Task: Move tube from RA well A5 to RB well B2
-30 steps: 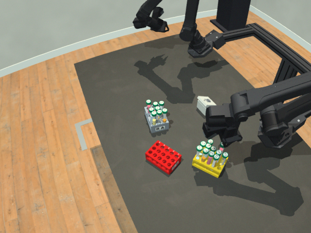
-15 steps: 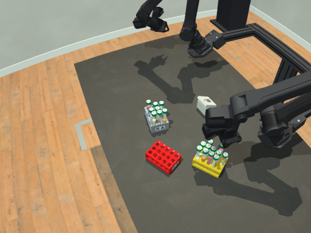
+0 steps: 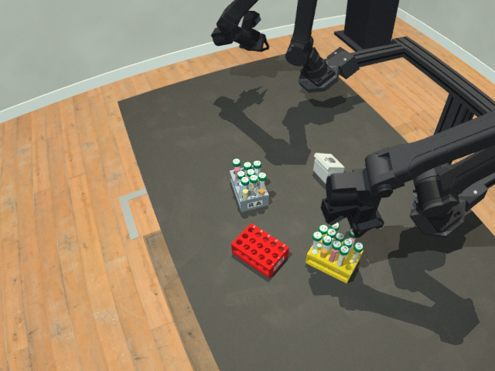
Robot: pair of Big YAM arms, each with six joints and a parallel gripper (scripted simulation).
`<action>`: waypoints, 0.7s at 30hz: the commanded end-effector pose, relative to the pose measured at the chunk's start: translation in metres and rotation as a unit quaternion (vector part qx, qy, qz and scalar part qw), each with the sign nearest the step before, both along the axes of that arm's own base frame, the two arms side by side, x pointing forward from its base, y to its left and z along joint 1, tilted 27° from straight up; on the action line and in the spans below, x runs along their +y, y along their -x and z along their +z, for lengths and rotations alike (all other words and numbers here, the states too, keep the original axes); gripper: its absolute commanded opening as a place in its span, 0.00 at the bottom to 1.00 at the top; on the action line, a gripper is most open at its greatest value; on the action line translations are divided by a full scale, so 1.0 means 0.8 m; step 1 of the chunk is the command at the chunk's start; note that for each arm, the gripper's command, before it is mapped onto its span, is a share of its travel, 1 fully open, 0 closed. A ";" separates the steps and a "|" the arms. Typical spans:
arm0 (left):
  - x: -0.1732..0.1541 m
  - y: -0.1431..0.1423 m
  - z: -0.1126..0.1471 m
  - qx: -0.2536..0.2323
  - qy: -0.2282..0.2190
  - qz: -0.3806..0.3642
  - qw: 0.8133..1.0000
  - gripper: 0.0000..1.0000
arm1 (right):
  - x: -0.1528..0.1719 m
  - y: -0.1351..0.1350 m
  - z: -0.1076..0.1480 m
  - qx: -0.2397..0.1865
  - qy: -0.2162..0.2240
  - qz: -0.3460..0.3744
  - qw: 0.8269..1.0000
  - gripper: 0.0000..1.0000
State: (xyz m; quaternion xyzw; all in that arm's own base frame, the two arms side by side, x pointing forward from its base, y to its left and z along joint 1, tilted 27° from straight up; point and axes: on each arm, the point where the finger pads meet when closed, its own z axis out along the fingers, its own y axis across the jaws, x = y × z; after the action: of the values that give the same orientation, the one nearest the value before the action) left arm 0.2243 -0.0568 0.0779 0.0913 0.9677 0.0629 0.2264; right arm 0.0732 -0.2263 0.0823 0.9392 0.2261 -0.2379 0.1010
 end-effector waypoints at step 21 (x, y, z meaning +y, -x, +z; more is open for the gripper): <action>0.002 -0.003 -0.008 0.000 0.001 0.003 1.000 0.00 | -0.007 -0.005 0.008 -0.006 0.007 0.000 1.000 0.30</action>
State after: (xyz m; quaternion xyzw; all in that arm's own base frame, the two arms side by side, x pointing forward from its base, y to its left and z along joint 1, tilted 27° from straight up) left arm 0.2262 -0.0566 0.0745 0.0906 0.9676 0.0627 0.2270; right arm 0.0732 -0.2263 0.0823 0.9392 0.2261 -0.2379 0.1010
